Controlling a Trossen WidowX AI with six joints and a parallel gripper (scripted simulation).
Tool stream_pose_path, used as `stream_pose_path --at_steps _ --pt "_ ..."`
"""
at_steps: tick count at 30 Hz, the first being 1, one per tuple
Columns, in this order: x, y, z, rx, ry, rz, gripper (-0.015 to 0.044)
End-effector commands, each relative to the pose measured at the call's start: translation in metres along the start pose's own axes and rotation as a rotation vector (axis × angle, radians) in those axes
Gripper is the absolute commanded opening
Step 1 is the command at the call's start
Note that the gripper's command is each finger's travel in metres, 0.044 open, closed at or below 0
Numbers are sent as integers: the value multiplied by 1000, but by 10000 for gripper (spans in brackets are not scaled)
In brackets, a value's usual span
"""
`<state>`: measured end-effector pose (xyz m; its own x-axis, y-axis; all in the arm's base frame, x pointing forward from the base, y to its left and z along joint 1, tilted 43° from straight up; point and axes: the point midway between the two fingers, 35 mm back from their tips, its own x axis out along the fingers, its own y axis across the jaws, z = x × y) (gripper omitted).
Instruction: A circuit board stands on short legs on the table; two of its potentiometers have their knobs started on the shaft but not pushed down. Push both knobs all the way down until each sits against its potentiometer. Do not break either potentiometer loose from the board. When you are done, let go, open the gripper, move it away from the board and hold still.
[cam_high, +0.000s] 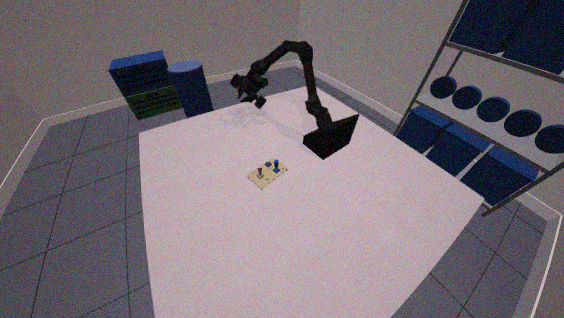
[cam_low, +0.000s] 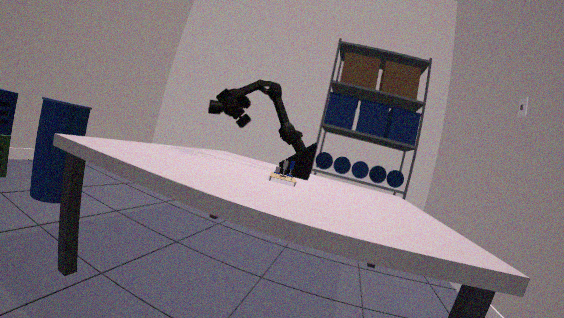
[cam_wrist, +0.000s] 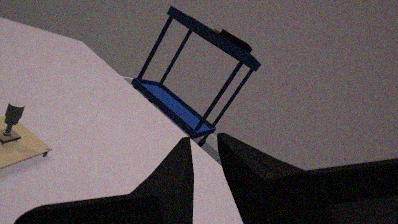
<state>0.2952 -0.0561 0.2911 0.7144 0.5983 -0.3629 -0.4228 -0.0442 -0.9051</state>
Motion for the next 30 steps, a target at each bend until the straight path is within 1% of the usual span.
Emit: stream_pose_path --at_steps 1,17,30 --pt "10 9 -2 120 -3 50 0" --pt "53 46 -3 618 56 278 0" --pt "86 80 3 996 207 461 0"
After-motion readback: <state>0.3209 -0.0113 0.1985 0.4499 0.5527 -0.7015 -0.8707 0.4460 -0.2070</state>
